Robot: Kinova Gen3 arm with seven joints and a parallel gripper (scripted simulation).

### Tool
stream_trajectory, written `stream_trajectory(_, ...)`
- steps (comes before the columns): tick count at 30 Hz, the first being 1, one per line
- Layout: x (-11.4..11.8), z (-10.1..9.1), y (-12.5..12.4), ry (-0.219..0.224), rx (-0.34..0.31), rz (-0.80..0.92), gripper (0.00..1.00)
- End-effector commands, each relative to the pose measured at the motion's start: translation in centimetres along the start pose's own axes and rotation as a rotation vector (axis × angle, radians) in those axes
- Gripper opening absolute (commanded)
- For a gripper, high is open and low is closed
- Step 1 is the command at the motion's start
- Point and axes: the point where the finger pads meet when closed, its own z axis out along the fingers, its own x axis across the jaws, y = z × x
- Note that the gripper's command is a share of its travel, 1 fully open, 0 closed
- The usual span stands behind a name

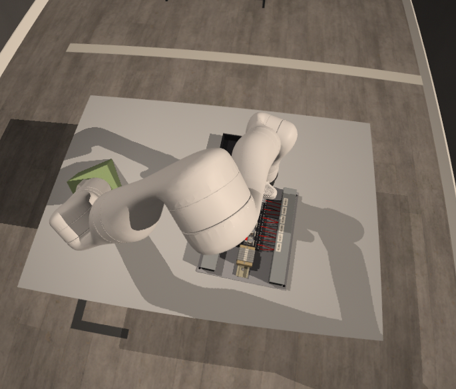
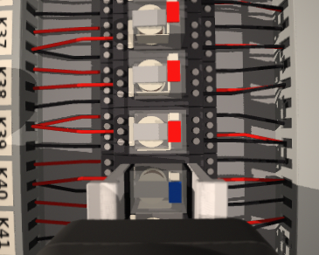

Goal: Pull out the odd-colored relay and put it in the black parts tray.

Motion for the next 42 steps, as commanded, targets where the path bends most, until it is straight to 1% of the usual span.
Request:
stream_trajectory(1,-0.03,-0.08,0.05,-0.002,-0.001,0.0,0.0)
stream_trajectory(10,0.03,-0.09,0.05,-0.023,-0.001,0.0,0.0)
stream_trajectory(20,0.05,-0.09,0.05,-0.03,-0.001,0.0,0.0)
stream_trajectory(27,0.11,-0.1,0.05,-0.049,-0.001,0.0,0.0)
stream_trajectory(37,0.13,-0.1,0.05,-0.056,-0.001,0.0,0.0)
stream_trajectory(42,0.17,-0.11,0.05,-0.069,-0.001,0.0,0.0)
